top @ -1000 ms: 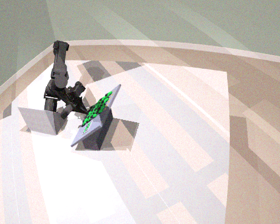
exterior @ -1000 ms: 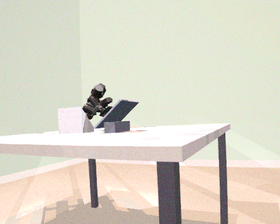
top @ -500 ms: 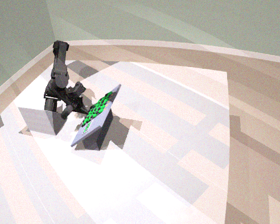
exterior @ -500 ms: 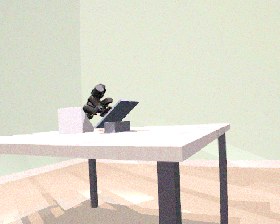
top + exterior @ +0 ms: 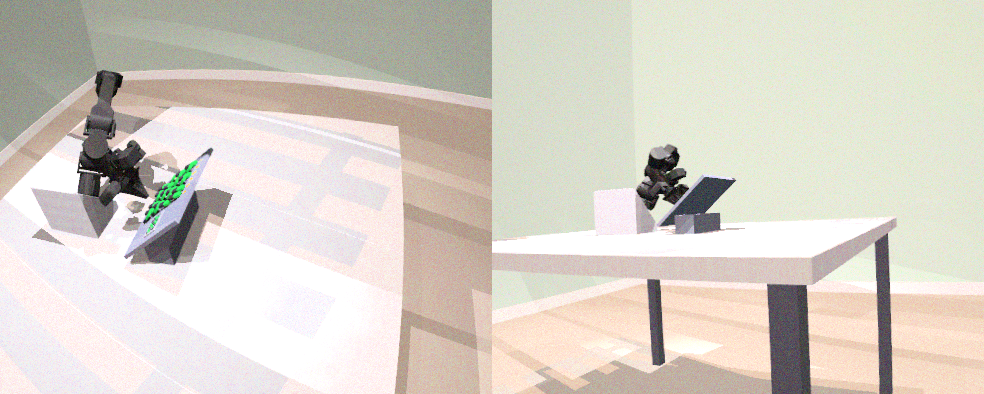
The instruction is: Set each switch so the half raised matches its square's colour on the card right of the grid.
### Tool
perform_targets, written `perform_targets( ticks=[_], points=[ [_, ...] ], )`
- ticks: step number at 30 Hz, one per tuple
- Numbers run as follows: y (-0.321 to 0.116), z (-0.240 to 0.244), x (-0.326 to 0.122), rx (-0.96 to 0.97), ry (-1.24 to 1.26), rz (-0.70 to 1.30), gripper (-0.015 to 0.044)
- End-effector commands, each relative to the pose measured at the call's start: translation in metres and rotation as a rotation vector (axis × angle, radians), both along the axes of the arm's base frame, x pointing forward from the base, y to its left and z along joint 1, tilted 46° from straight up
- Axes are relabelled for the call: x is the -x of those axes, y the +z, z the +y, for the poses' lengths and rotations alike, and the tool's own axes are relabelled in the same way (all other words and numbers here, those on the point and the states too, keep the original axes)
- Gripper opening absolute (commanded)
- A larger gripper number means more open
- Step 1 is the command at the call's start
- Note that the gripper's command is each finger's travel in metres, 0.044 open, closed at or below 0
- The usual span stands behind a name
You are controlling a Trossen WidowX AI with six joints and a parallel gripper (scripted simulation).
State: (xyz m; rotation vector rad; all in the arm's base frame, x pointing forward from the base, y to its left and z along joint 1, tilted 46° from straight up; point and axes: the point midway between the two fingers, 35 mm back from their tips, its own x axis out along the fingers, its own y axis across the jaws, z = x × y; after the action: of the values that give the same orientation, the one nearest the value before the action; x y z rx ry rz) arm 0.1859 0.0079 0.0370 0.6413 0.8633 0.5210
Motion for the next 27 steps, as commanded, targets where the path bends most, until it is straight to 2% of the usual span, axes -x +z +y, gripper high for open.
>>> perform_targets(
  ticks=[1, 12, 19, 27],
  points=[
    [0.022, -0.024, 0.021, -0.008, 0.016, 0.006, 0.0000],
    [0.027, -0.028, 0.023, -0.016, 0.019, 0.001, 0.0000],
    [-0.005, -0.058, 0.016, -0.012, 0.019, 0.000, 0.0000],
    [-0.019, -0.045, 0.003, -0.011, 0.005, -0.009, 0.0000]
  ],
)
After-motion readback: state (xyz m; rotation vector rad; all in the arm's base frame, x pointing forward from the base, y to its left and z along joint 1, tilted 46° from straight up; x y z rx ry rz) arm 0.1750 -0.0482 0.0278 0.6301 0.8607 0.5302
